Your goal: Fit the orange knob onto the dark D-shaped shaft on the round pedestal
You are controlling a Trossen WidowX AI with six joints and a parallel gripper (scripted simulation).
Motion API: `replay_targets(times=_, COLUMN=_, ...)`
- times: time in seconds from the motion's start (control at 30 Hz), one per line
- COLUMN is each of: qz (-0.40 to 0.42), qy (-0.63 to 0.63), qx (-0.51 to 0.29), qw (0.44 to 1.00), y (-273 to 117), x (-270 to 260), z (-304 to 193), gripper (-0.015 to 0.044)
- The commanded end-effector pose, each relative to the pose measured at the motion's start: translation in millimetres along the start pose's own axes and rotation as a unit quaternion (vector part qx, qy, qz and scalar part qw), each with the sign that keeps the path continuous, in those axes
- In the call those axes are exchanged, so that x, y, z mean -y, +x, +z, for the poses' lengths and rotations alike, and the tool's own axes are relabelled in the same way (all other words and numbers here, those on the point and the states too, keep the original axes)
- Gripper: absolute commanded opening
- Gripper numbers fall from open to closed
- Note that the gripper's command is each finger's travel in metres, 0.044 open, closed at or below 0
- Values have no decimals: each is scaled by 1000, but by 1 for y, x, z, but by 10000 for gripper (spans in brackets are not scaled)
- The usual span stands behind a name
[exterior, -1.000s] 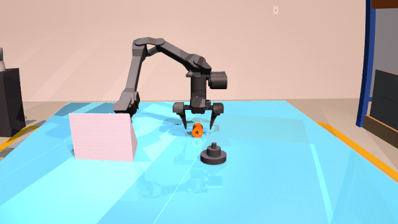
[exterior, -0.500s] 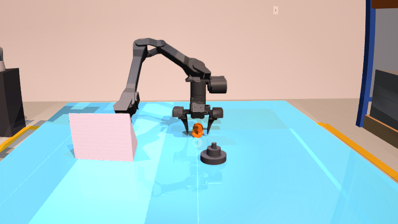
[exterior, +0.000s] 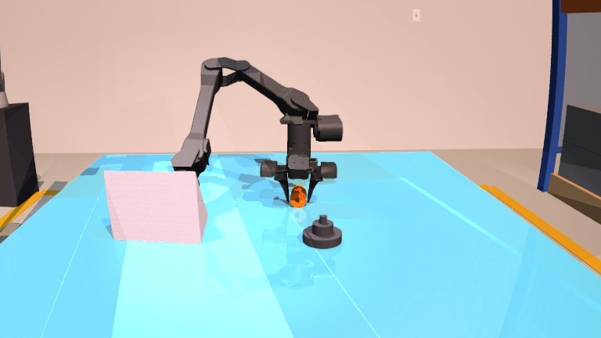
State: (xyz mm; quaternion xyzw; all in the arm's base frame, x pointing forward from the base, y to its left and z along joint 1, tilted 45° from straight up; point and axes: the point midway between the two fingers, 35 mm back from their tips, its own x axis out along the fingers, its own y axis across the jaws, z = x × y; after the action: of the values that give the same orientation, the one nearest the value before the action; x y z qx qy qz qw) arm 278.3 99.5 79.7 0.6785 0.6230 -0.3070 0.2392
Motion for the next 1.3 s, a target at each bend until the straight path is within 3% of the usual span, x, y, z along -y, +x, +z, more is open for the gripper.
replay_targets(times=0.0, qz=0, qy=2, qx=-2, qw=1000, y=0, x=0, z=0, gripper=207)
replay_targets(times=0.33, qz=0, qy=1, qx=9, qw=1000, y=-1, x=0, z=-1, gripper=179)
replay_targets(times=1.27, qz=0, qy=-1, qx=245, qw=969, y=-17, x=0, z=-28, gripper=179)
